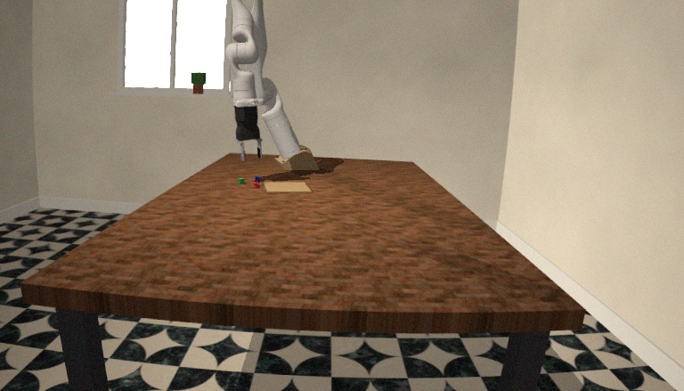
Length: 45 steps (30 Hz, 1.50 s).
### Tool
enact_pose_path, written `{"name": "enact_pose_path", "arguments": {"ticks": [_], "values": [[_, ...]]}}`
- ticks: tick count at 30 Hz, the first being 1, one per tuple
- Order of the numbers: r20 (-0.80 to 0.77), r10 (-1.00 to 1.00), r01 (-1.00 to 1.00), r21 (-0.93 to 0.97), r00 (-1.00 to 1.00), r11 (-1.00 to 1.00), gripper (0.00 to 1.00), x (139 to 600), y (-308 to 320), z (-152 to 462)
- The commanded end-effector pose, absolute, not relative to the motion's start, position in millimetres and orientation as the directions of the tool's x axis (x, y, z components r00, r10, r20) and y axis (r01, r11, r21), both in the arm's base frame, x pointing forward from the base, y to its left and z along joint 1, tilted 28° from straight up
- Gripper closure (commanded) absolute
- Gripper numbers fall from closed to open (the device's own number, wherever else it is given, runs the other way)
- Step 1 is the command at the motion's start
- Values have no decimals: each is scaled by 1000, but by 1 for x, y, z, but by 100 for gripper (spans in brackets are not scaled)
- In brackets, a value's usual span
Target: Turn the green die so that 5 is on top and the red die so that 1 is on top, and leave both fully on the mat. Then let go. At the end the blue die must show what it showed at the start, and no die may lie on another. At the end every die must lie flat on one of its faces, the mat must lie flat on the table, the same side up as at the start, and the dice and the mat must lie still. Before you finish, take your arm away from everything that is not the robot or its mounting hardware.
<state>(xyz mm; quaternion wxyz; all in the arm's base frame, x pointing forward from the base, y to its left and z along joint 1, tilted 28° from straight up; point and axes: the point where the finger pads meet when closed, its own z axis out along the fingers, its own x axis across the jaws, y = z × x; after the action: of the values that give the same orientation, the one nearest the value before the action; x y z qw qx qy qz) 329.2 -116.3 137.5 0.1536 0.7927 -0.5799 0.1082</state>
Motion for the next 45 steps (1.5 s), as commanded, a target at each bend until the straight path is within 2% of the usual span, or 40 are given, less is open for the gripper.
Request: {"name": "enact_pose_path", "arguments": {"ticks": [1,3,10,18,20,33,45], "values": [[376,-901,-976,91,217,-198,0,329,-116,135],[376,-901,-976,91,217,-198,0,329,-116,135],[393,-913,-994,-49,-110,98,0,330,-124,134],[362,-828,-903,-200,-428,379,0,329,-133,137],[362,-828,-903,-200,-428,379,0,329,-133,137],[257,-626,-674,-362,-736,644,0,328,-145,142],[197,-525,-556,-415,-828,720,0,327,-149,145]]}}
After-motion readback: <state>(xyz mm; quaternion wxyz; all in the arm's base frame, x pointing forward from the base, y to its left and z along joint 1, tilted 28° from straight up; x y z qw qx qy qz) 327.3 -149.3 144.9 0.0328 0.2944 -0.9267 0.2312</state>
